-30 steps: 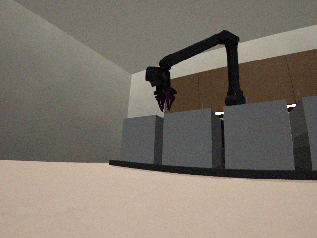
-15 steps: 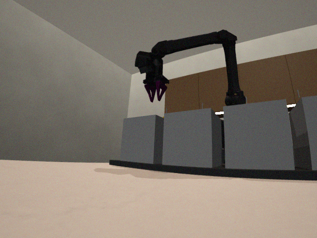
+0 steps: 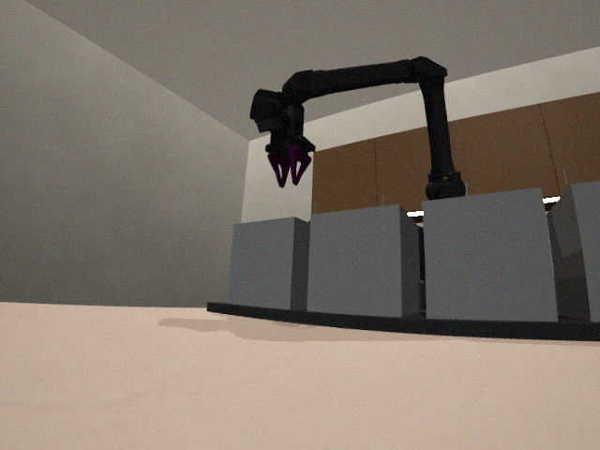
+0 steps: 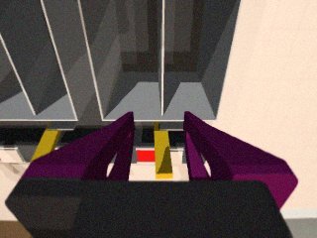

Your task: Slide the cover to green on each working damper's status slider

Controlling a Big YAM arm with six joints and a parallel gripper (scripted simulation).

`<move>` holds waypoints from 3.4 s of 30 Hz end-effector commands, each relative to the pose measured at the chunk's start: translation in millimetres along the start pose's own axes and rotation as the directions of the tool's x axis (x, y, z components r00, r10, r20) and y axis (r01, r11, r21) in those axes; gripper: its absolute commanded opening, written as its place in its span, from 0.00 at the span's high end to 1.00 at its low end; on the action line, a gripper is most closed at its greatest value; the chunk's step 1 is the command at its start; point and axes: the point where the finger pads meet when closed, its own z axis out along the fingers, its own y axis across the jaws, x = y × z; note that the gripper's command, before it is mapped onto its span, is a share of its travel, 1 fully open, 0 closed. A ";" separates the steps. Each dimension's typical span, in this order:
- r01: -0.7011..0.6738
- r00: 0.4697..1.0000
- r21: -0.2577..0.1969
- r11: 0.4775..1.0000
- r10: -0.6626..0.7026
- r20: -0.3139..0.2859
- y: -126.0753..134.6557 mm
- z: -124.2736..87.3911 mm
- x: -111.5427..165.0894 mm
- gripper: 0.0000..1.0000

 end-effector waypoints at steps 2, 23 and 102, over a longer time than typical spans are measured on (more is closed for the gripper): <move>0.010 0.999 0.037 0.999 -0.012 0.049 -5.9 -26.1 -23.2 0.64; 0.010 0.999 0.037 0.999 -0.012 0.049 -5.9 -26.1 -23.2 0.64; -0.006 0.999 0.014 1.000 0.005 0.035 181.7 -14.8 -10.9 0.64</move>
